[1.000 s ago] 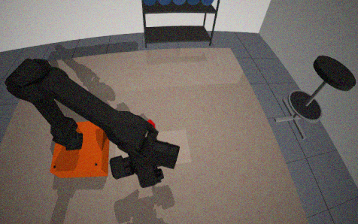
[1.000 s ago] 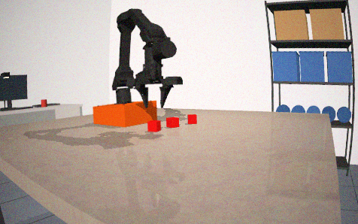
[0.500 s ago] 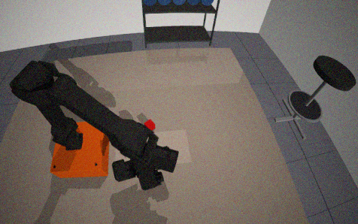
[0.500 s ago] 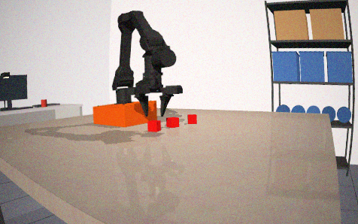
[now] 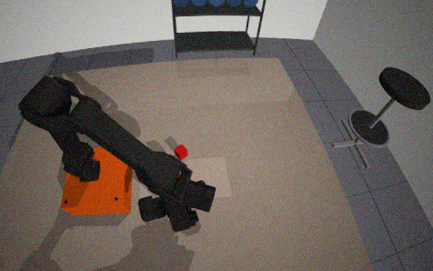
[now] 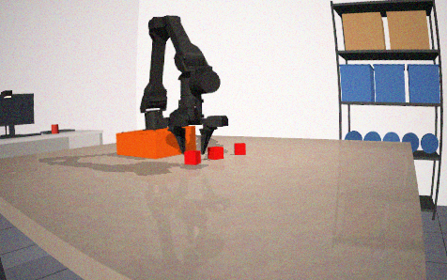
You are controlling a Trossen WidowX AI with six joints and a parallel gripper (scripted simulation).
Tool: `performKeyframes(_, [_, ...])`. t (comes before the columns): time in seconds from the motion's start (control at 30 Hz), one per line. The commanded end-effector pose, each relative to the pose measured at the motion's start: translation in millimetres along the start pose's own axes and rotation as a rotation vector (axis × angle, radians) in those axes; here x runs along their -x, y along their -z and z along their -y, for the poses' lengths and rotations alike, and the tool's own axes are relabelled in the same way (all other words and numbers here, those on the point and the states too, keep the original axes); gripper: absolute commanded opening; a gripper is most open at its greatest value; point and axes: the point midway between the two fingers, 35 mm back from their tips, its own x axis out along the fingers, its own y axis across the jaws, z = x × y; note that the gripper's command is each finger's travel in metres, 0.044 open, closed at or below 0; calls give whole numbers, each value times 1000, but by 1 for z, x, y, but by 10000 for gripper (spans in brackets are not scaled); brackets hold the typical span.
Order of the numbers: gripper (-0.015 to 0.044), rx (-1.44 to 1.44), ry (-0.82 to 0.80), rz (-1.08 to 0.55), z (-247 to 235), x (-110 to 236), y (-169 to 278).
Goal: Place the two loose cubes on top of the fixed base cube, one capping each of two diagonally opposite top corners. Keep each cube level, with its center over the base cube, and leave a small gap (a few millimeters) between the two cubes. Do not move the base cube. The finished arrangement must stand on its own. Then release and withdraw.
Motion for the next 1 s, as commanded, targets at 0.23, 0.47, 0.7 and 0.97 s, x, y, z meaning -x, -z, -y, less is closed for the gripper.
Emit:
performKeyframes(0.23, [134, 6, 6, 2, 1, -9, 0])
performKeyframes(0.47, [105, 6, 6, 2, 0, -5, -1])
performKeyframes(0.7, [105, 6, 5, 3, -3, 16, -3])
performKeyframes(0.97, [105, 6, 5, 3, -4, 41, -4])
